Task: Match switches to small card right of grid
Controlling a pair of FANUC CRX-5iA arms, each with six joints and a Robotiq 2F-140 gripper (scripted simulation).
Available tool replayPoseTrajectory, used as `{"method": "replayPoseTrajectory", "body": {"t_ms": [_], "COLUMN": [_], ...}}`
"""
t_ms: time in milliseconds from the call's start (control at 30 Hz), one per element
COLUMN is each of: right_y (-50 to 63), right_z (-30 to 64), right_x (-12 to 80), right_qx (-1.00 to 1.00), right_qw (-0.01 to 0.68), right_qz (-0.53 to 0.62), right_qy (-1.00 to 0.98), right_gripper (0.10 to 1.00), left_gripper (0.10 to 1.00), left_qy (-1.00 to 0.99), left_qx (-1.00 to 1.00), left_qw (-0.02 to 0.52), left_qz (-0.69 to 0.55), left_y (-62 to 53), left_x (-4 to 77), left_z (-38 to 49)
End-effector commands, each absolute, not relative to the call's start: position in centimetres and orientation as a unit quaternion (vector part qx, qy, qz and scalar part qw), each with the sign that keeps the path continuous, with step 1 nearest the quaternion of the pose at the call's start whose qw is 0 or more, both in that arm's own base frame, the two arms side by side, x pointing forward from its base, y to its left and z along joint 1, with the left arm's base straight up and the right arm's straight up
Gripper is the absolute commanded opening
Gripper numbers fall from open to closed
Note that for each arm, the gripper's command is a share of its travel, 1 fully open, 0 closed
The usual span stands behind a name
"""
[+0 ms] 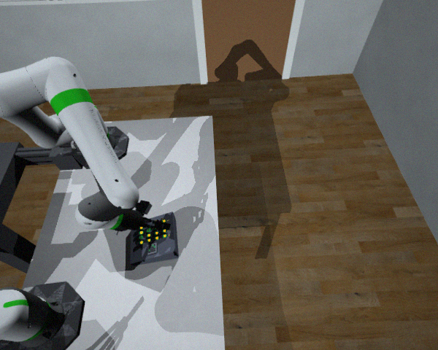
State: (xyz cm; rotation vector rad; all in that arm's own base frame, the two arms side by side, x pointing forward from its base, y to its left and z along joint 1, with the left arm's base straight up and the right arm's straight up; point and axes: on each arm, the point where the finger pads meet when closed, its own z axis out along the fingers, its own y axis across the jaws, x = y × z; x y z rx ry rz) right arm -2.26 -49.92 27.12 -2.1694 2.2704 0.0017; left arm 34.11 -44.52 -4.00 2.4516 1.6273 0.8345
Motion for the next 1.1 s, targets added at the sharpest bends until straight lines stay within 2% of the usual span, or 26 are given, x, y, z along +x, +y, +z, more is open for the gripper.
{"method": "replayPoseTrajectory", "body": {"t_ms": [0, 1067], "right_y": [-49.9, -49.9], "right_z": [27.2, 27.2], "right_x": [-2.3, -2.3], "right_qx": [-0.691, -0.691], "right_qw": [0.000, 0.000], "right_qz": [0.000, 0.000], "right_qy": [0.723, 0.723], "right_gripper": [1.000, 1.000], "left_gripper": [0.099, 0.099], "left_qy": [0.555, 0.766], "left_qx": [0.786, 0.592], "left_qw": [0.045, 0.071], "left_qz": [0.270, 0.242], "left_y": [-44.2, -39.7], "left_x": [34.6, 39.1], "left_z": [-3.6, -0.7]}}
